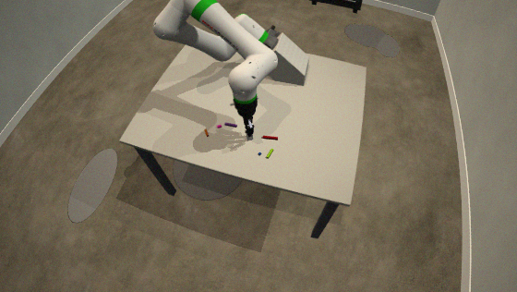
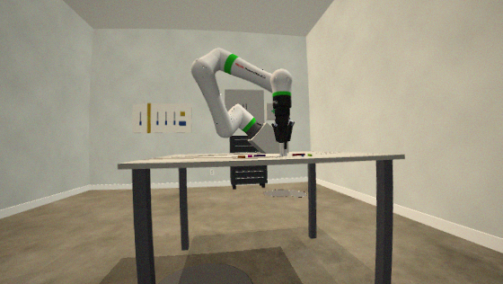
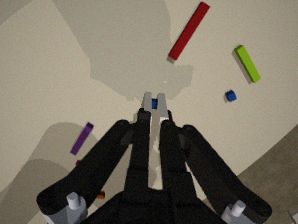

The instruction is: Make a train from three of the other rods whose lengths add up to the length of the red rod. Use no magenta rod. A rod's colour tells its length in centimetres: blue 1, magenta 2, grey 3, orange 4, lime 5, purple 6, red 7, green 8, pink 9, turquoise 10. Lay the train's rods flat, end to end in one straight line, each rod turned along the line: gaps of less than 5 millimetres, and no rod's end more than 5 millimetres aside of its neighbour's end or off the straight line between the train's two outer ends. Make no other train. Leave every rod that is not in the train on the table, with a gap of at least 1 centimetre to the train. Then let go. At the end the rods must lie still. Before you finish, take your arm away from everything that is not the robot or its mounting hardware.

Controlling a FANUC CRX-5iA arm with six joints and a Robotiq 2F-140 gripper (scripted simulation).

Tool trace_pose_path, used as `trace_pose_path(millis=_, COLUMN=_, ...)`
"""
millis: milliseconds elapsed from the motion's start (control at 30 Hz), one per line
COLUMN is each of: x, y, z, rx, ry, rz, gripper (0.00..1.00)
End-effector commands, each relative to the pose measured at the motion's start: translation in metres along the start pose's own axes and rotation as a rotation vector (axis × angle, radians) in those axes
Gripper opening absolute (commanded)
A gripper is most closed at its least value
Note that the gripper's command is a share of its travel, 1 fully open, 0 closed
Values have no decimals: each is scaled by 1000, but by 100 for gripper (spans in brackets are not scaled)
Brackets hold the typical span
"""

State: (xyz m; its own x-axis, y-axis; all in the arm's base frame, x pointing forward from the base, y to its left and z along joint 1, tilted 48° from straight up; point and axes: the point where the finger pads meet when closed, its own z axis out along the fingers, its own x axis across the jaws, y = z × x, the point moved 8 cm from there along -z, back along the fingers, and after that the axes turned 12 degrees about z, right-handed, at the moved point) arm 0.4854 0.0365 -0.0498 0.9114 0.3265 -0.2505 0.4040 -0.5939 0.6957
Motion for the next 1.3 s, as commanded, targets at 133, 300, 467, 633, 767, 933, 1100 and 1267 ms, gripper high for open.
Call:
trace_pose_path(millis=133, x=0, y=0, z=0, rx=0, ry=0, rz=0, gripper=3)
trace_pose_path(millis=300, x=0, y=0, z=0, rx=0, ry=0, rz=0, gripper=3)
trace_pose_path(millis=467, x=0, y=0, z=0, rx=0, ry=0, rz=0, gripper=3)
trace_pose_path(millis=633, x=0, y=0, z=0, rx=0, ry=0, rz=0, gripper=3)
trace_pose_path(millis=767, x=0, y=0, z=0, rx=0, ry=0, rz=0, gripper=5)
trace_pose_path(millis=933, x=0, y=0, z=0, rx=0, ry=0, rz=0, gripper=10)
trace_pose_path(millis=1100, x=0, y=0, z=0, rx=0, ry=0, rz=0, gripper=12)
trace_pose_path(millis=1267, x=0, y=0, z=0, rx=0, ry=0, rz=0, gripper=15)
